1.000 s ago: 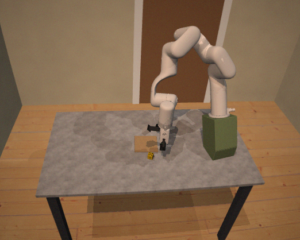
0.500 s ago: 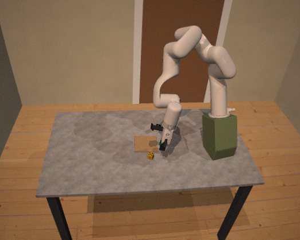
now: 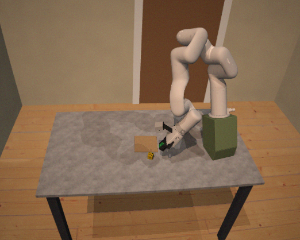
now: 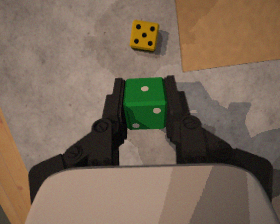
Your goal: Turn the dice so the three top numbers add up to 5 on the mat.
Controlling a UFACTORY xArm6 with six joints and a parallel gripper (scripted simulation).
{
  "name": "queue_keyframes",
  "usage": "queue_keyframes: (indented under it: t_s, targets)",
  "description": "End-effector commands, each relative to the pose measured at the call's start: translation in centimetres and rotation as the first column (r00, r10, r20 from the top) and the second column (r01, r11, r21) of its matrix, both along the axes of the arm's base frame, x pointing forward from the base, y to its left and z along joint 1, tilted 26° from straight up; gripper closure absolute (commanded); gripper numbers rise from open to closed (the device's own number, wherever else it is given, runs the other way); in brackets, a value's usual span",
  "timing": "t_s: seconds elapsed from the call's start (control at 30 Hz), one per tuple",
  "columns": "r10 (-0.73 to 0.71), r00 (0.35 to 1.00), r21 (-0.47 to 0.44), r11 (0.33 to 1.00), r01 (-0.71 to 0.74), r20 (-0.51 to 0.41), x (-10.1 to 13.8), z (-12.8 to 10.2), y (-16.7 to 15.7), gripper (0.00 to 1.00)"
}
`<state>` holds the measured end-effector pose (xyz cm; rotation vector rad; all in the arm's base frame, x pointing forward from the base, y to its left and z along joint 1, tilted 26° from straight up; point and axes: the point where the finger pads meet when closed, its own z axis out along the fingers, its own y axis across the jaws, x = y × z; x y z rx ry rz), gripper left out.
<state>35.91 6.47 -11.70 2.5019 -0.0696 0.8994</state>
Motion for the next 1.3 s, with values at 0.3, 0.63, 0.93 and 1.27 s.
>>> queue_keyframes:
  t_s: [0.3,0.63,0.93,1.27]
  targets:
    - [0.185,0.911,-0.116,0.981,-0.152,0.369,-0.5,-0.3,-0.2,0.73]
    - [0.224,0.875,-0.144,0.973,-0.178,0.43,-0.5,-0.3,-0.2,0.73]
    - [0.224,0.875,-0.144,0.973,-0.178,0.43,-0.5,-0.9,-0.5,0.73]
    - [0.224,0.875,-0.144,0.973,-0.178,0.43,-0.3,-3.6,-1.8,0.73]
